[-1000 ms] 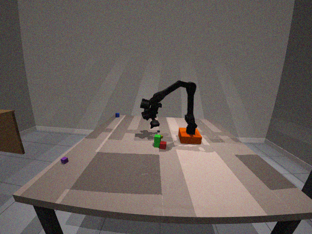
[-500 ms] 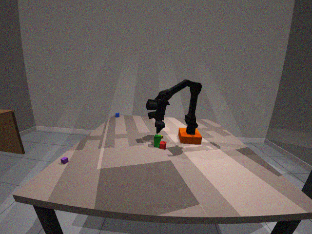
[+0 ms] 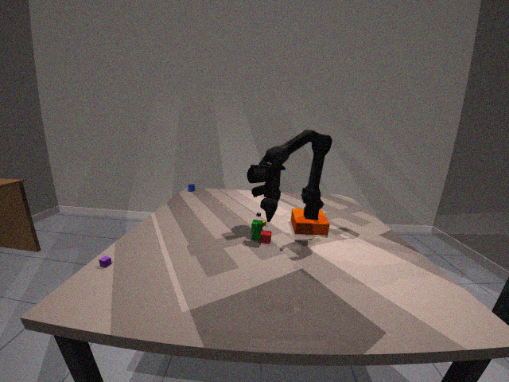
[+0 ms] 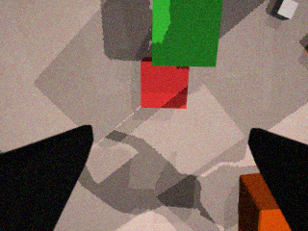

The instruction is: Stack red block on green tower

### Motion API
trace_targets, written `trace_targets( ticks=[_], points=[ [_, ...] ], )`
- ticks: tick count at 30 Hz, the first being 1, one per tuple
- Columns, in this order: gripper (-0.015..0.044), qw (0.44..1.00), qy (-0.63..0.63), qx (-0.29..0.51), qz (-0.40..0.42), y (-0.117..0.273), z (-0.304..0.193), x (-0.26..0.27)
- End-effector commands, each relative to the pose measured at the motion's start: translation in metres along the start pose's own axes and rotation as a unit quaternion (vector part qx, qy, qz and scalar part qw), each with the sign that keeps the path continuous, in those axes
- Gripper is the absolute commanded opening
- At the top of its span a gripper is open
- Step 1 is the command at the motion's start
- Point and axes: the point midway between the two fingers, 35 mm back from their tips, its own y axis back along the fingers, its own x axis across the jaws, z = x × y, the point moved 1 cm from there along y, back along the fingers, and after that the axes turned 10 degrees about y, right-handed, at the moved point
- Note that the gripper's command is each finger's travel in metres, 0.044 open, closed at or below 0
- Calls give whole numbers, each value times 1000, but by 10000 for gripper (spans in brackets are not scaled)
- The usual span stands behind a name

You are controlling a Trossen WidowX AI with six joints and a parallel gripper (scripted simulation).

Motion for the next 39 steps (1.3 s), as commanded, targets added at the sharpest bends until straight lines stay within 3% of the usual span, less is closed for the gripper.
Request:
trace_targets(
  ticks=[1, 10, 39],
  points=[
    [440, 1000, -5, 3, 3, -2, 0, 3],
    [440, 1000, -5, 3, 3, -55, -1, 3],
    [440, 1000, -5, 4, 3, -93, -2, 4]
  ],
)
